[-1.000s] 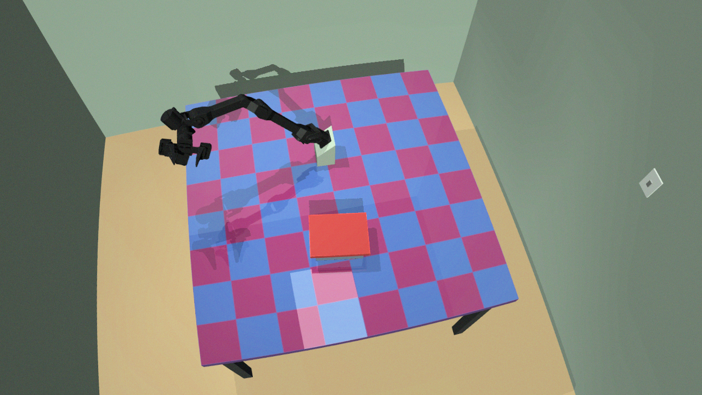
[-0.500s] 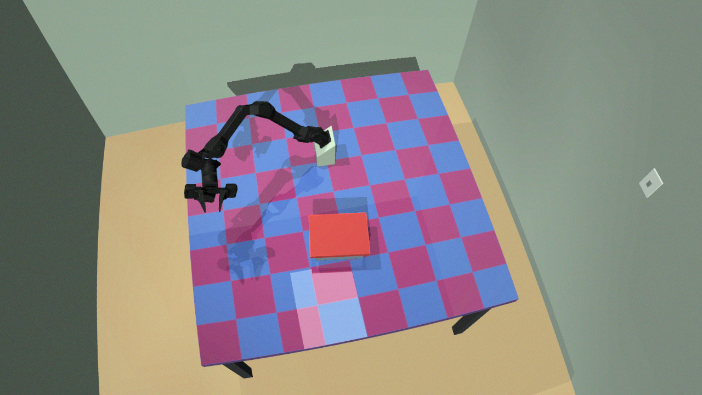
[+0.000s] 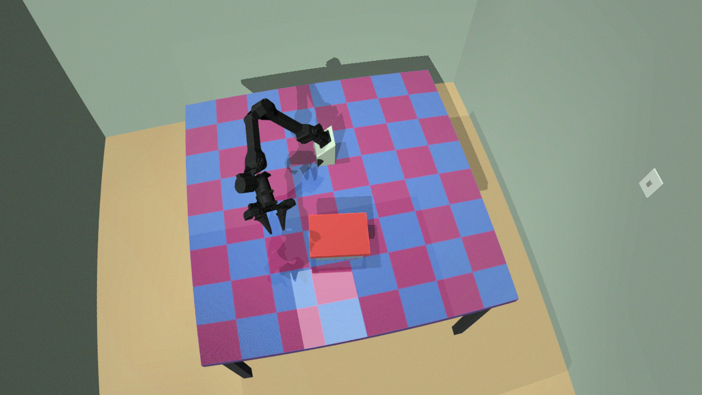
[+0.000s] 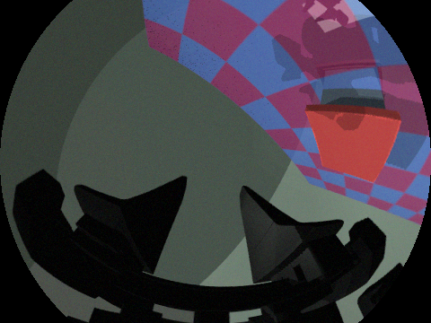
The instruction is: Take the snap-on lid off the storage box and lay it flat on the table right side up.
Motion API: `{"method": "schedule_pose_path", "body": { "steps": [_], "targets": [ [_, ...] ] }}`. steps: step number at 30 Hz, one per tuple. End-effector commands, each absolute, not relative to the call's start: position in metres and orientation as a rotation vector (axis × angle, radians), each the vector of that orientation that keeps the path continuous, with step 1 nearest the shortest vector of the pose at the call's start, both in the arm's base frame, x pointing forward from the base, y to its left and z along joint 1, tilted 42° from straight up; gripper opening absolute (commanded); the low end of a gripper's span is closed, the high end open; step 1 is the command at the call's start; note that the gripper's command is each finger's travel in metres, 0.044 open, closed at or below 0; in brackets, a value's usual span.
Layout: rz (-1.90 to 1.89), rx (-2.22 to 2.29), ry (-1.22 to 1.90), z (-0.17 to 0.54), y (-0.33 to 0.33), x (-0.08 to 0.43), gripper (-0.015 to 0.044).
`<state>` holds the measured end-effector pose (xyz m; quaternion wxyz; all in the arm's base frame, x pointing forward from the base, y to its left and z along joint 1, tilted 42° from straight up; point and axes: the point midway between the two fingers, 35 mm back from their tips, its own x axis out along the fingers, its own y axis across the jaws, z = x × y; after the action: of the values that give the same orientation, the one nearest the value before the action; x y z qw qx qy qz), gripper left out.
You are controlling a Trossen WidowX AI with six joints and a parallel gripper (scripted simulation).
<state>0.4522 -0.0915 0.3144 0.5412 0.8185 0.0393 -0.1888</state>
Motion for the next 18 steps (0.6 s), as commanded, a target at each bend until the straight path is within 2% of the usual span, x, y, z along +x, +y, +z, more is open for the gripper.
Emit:
{"method": "schedule_pose_path", "body": {
  "steps": [1,9,18],
  "targets": [
    [-0.549,1.840,0.116,0.269,-0.062,0.450,0.0235],
    [-0.714,1.545,0.182,0.176,0.001,0.418,0.0235],
    [-0.776,1.027,0.186,0.092,0.050,0.329,0.0235]
  ]
}}
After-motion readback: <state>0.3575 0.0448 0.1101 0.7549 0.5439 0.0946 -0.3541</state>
